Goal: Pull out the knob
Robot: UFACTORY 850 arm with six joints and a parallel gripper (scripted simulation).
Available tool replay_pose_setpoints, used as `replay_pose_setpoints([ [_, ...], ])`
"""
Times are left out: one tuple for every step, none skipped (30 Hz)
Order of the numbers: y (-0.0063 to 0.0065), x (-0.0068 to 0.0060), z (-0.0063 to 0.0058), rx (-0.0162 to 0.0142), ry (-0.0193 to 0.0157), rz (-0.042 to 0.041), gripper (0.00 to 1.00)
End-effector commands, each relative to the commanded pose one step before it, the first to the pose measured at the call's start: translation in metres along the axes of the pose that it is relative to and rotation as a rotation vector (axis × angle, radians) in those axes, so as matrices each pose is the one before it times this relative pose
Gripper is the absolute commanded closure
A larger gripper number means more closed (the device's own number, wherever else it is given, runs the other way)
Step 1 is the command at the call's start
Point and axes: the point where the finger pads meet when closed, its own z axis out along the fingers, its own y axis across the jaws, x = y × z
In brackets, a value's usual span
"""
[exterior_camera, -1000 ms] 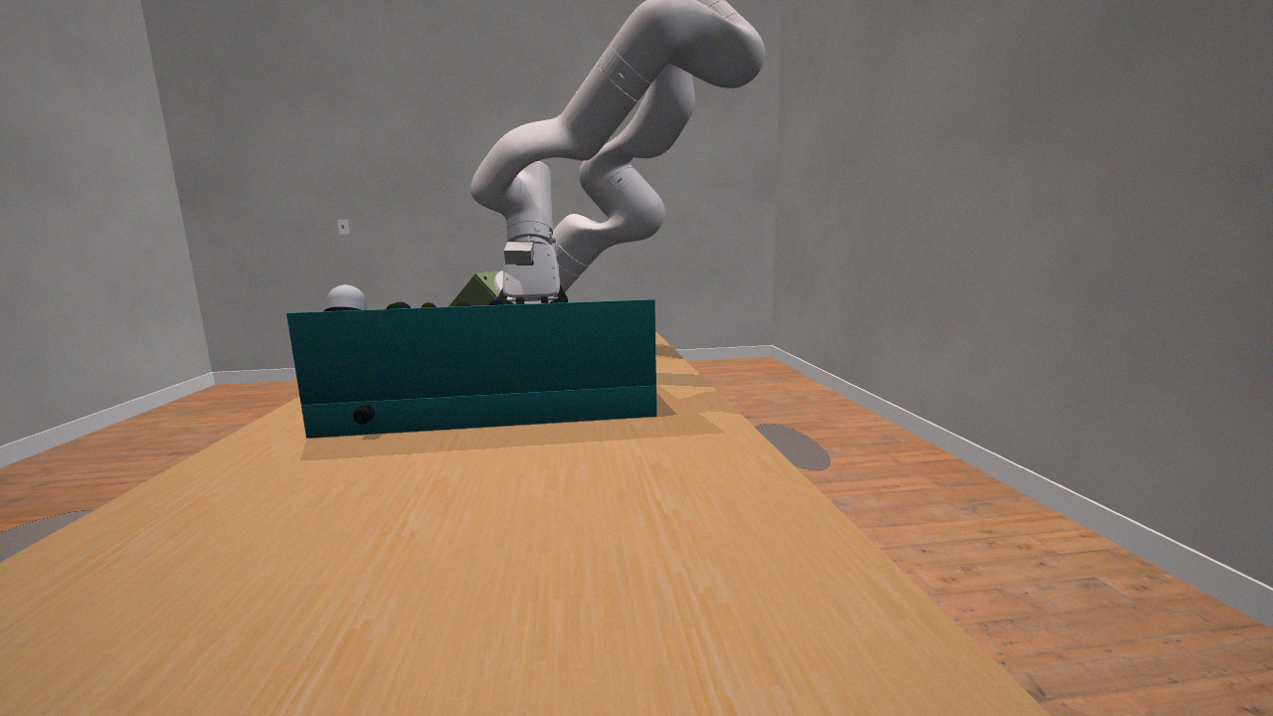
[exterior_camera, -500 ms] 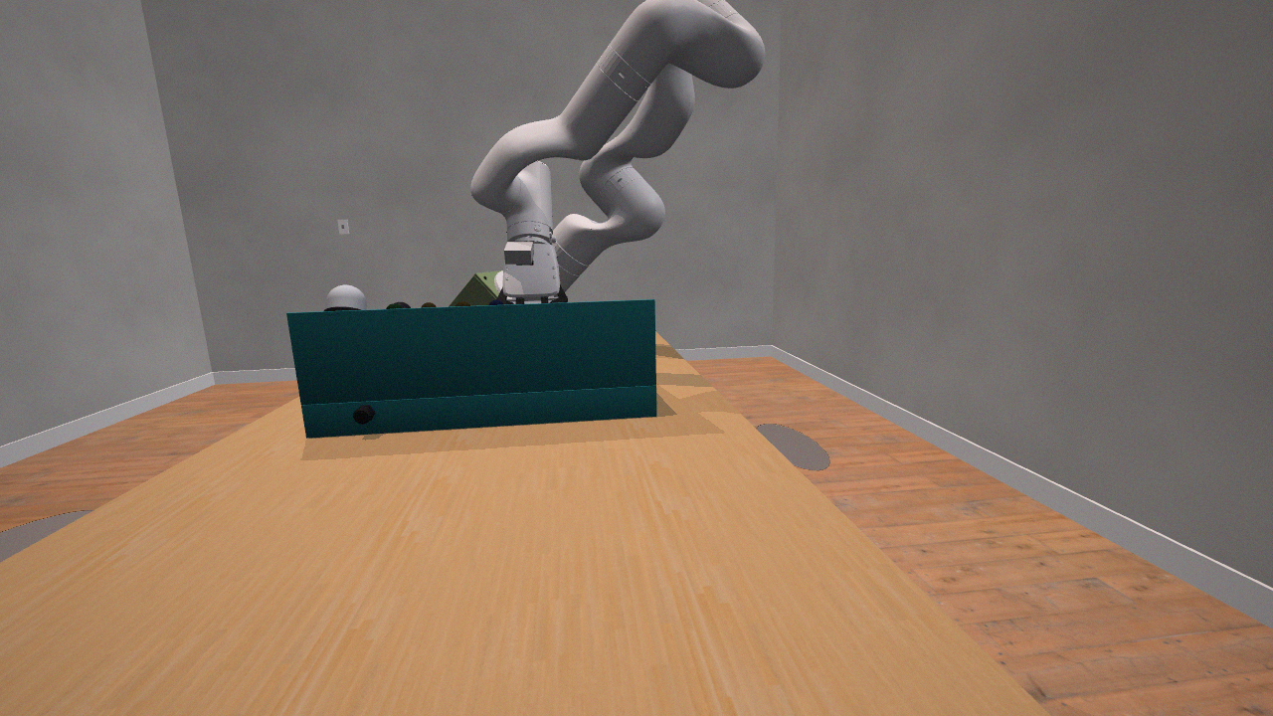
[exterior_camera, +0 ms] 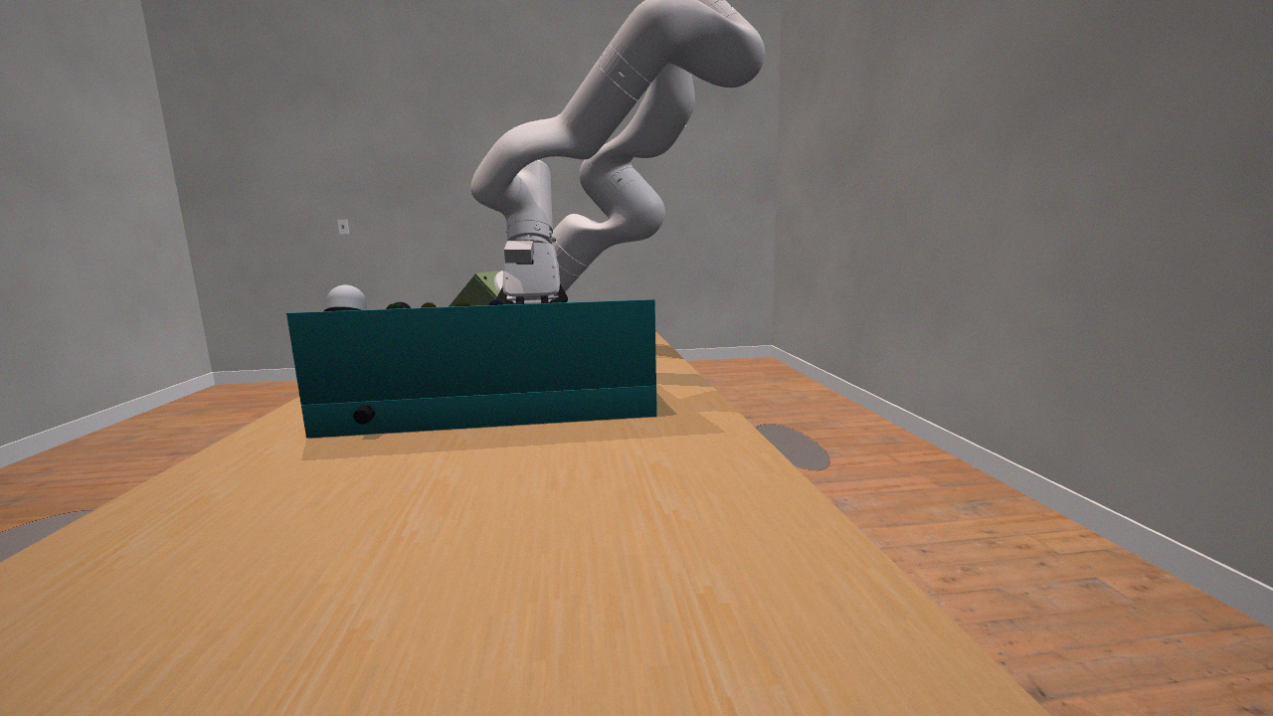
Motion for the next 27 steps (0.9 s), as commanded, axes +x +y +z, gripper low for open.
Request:
replay_pose_setpoints([
  [0.00015,0.00059,-0.00102,-0.00016,0.00119,-0.00043,1.0],
  [0.0,0.0,-0.00026,0.0,0.0,0.0,1.0],
  [0.0,0.0,-0.00026,0.0,0.0,0.0,1.0],
  [0.0,0.0,-0.00027,0.0,0.0,0.0,1.0],
  [0.0,0.0,-0.00028,0.0,0.0,0.0,1.0],
  [0.0,0.0,-0.00029,0.0,0.0,0.0,1.0],
  [0.0,0.0,-0.00029,0.0,0.0,0.0,1.0],
  [0.0,0.0,-0.0003,0.0,0.0,0.0,1.0],
  [0.0,0.0,-0.00031,0.0,0.0,0.0,1.0],
  [0.0,0.0,-0.00031,0.0,0.0,0.0,1.0],
  [0.0,0.0,-0.00032,0.0,0.0,0.0,1.0],
  [0.0,0.0,-0.00032,0.0,0.0,0.0,1.0],
  [0.0,0.0,-0.00033,0.0,0.0,0.0,1.0],
  [0.0,0.0,-0.00033,0.0,0.0,0.0,1.0],
  [0.0,0.0,0.0,0.0,0.0,0.0,1.0],
  [0.0,0.0,0.0,0.0,0.0,0.0,1.0],
  [0.0,0.0,-0.00033,0.0,0.0,0.0,1.0],
  [0.0,0.0,-0.00033,0.0,0.0,0.0,1.0],
  [0.0,0.0,-0.00033,0.0,0.0,0.0,1.0],
  [0.0,0.0,-0.00033,0.0,0.0,0.0,1.0],
  [0.0,0.0,-0.00033,0.0,0.0,0.0,1.0],
  [0.0,0.0,-0.00033,0.0,0.0,0.0,1.0],
  [0.0,0.0,-0.00033,0.0,0.0,0.0,1.0],
  [0.0,0.0,-0.00033,0.0,0.0,0.0,1.0],
  [0.0,0.0,-0.00032,0.0,0.0,0.0,1.0],
  [0.0,0.0,-0.00032,0.0,0.0,0.0,1.0],
  [0.0,0.0,-0.00032,0.0,0.0,0.0,1.0],
])
